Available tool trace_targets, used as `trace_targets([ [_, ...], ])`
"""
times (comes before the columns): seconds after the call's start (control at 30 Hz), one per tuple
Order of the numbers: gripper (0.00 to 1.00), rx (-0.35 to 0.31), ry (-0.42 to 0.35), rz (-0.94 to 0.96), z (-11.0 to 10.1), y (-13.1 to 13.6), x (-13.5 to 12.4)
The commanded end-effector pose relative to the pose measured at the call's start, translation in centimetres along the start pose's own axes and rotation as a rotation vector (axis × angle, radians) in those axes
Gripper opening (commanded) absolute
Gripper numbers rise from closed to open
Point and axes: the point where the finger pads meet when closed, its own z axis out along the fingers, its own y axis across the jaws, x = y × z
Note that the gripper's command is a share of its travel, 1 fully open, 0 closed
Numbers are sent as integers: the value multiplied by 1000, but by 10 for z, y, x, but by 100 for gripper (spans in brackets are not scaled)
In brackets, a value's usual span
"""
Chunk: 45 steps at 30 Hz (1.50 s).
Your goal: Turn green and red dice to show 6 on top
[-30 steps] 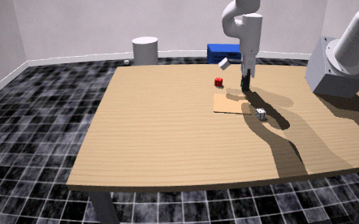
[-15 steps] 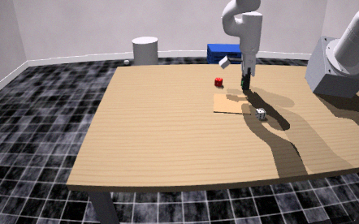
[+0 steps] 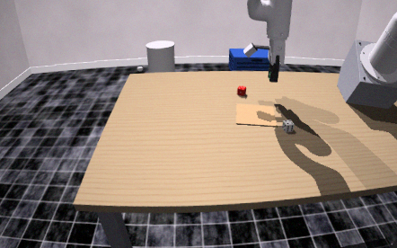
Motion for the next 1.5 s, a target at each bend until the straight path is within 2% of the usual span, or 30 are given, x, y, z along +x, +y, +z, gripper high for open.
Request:
trace_targets([
  [0.0, 27, 2, -2, 0, -18, -1, 1],
  [0.37, 27, 2, -2, 1, -19, -1, 1],
  [0.57, 27, 2, -2, 49, -5, 0, 8],
  [0.7, 27, 2, -1, 53, -4, 0, 9],
  [0.93, 27, 6, 34, 53, -4, -1, 9],
  [1.07, 27, -1, 116, 53, -5, 0, 9],
  [1.2, 27, -2, 246, 53, -4, 0, 8],
  [1.43, 27, -3, 369, 54, -3, -1, 6],
  [1.47, 27, -3, 369, 54, -3, -1, 6],
])
